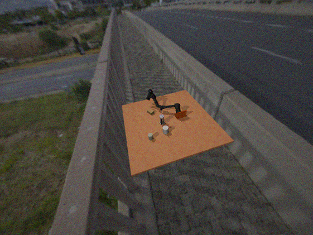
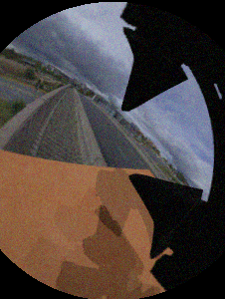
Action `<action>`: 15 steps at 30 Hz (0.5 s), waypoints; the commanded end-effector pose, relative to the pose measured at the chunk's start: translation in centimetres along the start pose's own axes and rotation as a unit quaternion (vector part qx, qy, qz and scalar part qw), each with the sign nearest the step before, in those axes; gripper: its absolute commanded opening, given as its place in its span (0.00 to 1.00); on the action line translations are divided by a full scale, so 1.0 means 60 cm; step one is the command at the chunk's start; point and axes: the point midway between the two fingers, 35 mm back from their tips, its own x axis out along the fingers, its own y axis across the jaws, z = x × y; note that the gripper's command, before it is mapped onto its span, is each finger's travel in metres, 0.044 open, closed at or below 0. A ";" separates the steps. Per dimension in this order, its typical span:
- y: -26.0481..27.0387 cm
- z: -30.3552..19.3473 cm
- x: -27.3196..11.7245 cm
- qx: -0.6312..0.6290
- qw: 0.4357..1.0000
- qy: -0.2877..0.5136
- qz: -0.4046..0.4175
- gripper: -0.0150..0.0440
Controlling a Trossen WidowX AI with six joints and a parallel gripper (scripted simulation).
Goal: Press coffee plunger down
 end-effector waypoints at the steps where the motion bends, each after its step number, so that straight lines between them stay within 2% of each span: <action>1: -0.003 -0.003 0.001 0.004 1.000 0.000 -0.002 0.98; 2: -0.008 -0.010 0.004 0.011 1.000 0.001 -0.006 1.00; 15: -0.121 -0.219 0.047 0.183 0.973 0.051 -0.134 1.00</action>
